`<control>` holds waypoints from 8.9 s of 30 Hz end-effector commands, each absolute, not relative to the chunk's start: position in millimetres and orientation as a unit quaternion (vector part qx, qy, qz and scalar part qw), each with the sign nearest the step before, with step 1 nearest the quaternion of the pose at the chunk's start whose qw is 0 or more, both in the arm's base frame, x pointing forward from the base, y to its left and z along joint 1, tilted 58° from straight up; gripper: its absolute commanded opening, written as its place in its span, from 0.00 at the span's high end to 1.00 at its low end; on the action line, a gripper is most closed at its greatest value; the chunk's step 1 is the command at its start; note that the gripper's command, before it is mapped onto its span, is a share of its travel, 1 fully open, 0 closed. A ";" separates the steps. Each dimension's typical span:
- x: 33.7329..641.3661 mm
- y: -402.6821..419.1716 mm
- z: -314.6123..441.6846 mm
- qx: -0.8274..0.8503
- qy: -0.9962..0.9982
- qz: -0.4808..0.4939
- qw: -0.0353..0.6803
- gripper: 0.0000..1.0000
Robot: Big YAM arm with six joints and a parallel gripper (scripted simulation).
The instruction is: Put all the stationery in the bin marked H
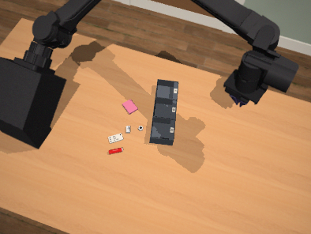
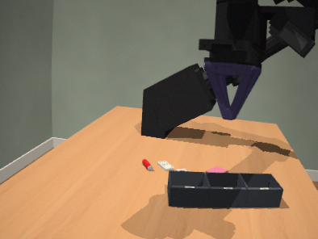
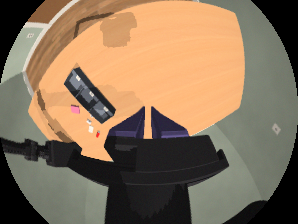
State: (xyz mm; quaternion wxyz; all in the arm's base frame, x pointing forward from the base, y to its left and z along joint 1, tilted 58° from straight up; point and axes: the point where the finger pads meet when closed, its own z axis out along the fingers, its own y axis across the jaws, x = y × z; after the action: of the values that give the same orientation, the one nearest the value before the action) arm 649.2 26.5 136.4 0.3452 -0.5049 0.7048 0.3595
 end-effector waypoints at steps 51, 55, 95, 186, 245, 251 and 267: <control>327.7 -0.9 41.0 -0.056 0.878 0.475 0.028 0.91; 342.1 -6.7 44.3 -0.061 0.879 0.471 0.037 0.91; 344.5 -5.7 50.8 -0.056 0.877 0.476 0.028 0.91; 443.9 175.6 -52.7 -0.136 0.865 0.478 0.063 0.91; 461.7 148.9 -26.3 -0.139 0.864 0.475 0.090 0.91; 463.7 137.7 -20.6 -0.135 0.865 0.474 0.093 0.91; 440.4 133.4 4.5 -0.147 0.864 0.477 0.072 0.91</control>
State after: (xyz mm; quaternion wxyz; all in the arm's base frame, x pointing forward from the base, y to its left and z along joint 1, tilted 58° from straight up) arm 446.9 117.9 -13.6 0.0686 -0.1217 0.8677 0.4770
